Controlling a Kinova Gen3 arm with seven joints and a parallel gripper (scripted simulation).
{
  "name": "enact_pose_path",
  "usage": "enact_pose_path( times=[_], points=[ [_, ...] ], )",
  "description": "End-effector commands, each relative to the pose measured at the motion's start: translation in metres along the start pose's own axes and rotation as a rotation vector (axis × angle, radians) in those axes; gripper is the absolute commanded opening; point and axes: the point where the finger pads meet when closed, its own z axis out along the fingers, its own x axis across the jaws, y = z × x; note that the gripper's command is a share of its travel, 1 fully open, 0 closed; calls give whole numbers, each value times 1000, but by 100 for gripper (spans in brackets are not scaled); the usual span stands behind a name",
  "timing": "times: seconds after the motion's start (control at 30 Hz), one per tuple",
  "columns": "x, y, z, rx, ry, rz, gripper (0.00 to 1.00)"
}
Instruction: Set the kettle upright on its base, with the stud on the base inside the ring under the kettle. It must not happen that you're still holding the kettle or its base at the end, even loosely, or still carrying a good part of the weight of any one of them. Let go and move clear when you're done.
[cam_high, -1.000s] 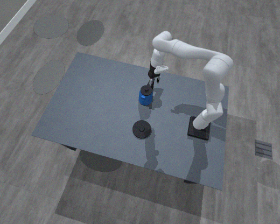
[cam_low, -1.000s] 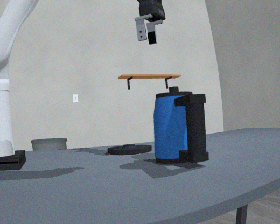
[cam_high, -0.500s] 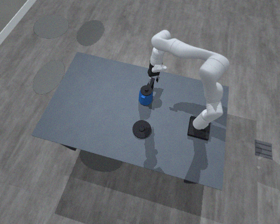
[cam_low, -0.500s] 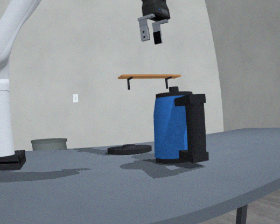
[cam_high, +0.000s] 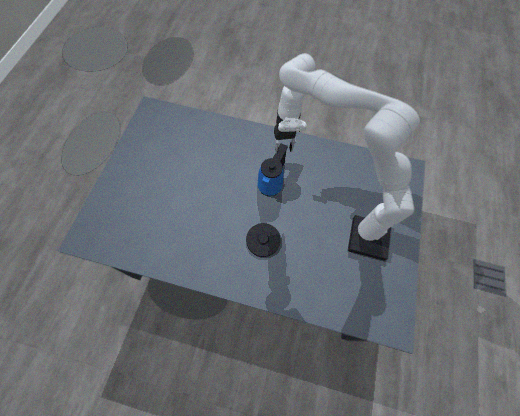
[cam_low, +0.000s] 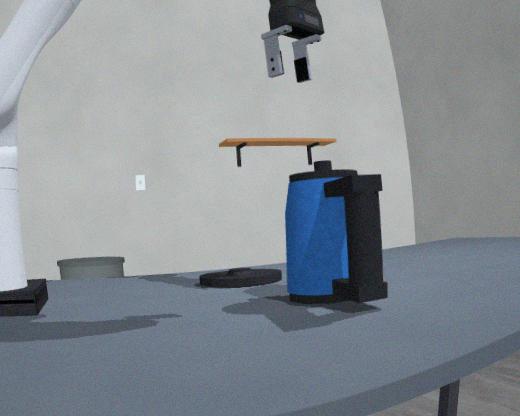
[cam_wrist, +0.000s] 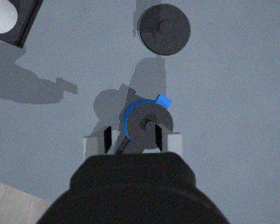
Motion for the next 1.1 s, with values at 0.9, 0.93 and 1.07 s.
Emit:
enact_pose_path(
  times=[0.9, 0.93, 1.07],
  points=[
    [2, 22, 6, -5, -17, 209, 100],
    [2, 23, 6, -5, -18, 216, 100],
    [2, 26, 7, -6, -20, 245, 100]
  ],
)
